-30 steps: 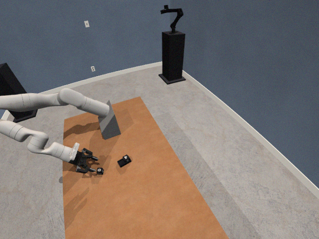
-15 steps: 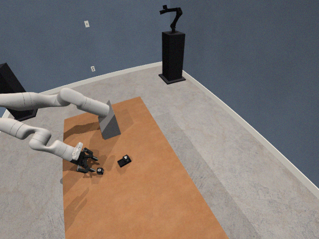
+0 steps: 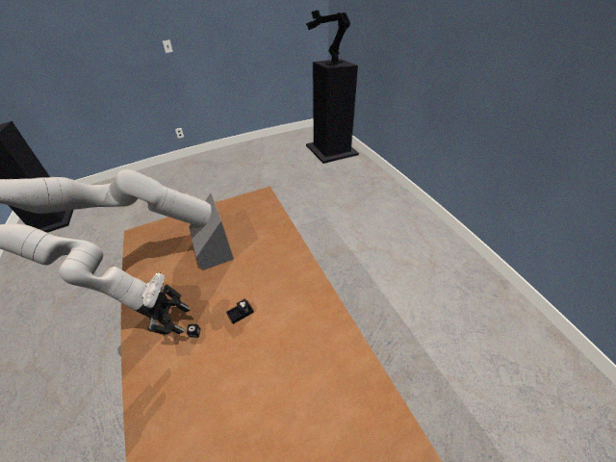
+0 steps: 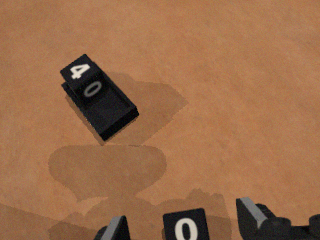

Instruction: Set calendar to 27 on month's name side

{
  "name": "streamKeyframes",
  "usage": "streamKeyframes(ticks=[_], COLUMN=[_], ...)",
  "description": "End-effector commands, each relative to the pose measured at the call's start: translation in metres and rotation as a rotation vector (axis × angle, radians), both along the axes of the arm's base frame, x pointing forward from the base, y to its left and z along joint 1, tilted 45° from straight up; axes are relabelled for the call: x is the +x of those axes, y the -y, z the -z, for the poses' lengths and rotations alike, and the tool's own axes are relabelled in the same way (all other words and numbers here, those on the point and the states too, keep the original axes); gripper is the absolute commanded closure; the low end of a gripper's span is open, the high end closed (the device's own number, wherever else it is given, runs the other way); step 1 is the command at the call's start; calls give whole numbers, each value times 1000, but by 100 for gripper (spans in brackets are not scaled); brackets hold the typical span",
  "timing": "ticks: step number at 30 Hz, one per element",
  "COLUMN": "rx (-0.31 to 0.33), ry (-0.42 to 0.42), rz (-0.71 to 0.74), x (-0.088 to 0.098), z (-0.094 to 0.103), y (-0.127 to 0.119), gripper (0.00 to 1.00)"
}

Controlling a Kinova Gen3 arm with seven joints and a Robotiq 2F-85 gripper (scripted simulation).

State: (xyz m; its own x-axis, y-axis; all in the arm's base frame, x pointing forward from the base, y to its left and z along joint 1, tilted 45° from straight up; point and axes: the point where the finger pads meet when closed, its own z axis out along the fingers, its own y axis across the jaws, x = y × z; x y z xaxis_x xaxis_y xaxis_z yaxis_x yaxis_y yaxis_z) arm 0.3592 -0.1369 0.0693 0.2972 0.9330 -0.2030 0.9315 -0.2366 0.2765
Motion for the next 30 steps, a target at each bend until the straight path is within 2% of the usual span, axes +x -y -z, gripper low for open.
streamKeyframes(ticks=[1, 15, 30], rx=[-2, -27, -187], ry=[1, -10, -54], rz=[-6, 4, 54], x=[1, 1, 1], z=[0, 1, 3], y=[-2, -2, -4], gripper=[31, 31, 31])
